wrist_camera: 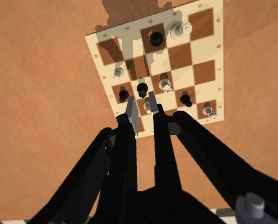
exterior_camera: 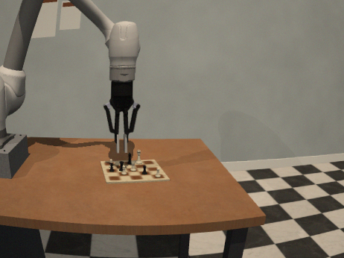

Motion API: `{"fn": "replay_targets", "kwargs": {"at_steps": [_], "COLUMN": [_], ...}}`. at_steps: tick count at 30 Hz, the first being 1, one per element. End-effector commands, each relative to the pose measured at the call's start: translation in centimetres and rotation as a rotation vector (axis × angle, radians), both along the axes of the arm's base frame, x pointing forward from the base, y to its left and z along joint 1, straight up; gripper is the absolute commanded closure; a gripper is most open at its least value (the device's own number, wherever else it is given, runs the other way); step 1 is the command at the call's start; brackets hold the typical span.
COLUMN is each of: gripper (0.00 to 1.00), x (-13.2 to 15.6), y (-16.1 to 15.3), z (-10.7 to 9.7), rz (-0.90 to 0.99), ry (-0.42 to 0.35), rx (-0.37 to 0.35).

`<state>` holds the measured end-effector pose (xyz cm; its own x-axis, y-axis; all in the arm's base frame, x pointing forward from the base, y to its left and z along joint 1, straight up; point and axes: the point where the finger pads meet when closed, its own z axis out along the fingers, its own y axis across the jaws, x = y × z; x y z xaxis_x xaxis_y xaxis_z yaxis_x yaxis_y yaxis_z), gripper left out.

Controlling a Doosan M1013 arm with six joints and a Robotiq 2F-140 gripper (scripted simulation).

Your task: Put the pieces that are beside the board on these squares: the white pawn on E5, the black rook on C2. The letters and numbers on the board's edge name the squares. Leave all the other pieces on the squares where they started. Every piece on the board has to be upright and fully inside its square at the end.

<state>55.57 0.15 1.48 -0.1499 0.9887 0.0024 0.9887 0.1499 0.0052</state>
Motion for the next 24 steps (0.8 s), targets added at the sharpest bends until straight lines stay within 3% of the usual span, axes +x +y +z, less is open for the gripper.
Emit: {"fn": "replay_targets", "kwargs": {"at_steps": [1, 12, 13, 24], "gripper": [0.78, 0.78, 0.00, 0.00], "x": [0.0, 0.0, 0.0, 0.0], "y": [0.0, 0.0, 0.0, 0.0], "z": [1.4, 3.0, 3.0, 3.0], "rz": [0.000, 0.000, 0.000, 0.000], "ry": [0.000, 0.000, 0.000, 0.000], "rx": [0.000, 0.000, 0.000, 0.000]}}
